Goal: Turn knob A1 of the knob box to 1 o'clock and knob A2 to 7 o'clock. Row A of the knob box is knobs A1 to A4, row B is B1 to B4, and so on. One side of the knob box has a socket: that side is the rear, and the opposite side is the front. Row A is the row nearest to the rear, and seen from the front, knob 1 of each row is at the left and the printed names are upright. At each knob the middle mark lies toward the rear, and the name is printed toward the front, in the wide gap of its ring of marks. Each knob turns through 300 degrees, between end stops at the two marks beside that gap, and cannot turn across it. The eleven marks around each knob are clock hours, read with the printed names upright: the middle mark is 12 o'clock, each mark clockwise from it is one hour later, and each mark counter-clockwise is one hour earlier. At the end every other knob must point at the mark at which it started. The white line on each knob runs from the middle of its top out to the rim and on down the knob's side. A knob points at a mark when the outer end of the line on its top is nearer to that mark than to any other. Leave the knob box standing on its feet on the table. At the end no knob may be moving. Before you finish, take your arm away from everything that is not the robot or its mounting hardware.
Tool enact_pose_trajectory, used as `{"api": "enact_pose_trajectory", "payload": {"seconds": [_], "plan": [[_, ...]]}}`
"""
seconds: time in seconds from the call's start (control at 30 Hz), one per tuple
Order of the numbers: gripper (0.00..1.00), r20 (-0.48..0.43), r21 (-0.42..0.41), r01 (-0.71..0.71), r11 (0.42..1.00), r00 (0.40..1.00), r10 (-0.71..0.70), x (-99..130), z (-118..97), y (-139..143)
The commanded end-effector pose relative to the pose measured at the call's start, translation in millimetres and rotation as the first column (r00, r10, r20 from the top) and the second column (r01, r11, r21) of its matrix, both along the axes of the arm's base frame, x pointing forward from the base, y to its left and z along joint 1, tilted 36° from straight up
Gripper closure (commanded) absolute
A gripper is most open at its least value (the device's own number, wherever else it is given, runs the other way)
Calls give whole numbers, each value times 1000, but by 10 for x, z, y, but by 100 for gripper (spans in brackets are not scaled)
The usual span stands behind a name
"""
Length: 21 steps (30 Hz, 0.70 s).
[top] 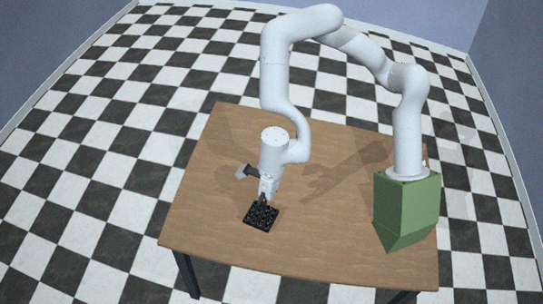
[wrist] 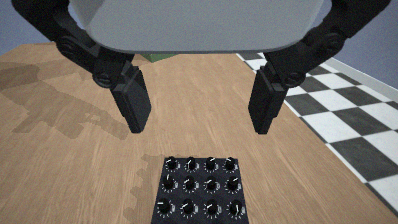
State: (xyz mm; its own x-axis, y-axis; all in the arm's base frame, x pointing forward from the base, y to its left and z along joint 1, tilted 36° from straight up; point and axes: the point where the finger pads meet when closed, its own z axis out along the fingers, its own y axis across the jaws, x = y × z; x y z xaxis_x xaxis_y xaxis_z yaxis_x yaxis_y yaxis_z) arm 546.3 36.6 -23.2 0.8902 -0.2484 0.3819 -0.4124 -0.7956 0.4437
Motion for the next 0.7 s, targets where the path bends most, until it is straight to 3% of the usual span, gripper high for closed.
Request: {"api": "enact_pose_trajectory", "payload": {"seconds": [0.0, 0.67], "plan": [[0, 2, 1, -1, 1000, 1000, 1, -19, -6, 13], [0, 2, 1, -1, 1000, 1000, 1, -34, -12, 17]]}}
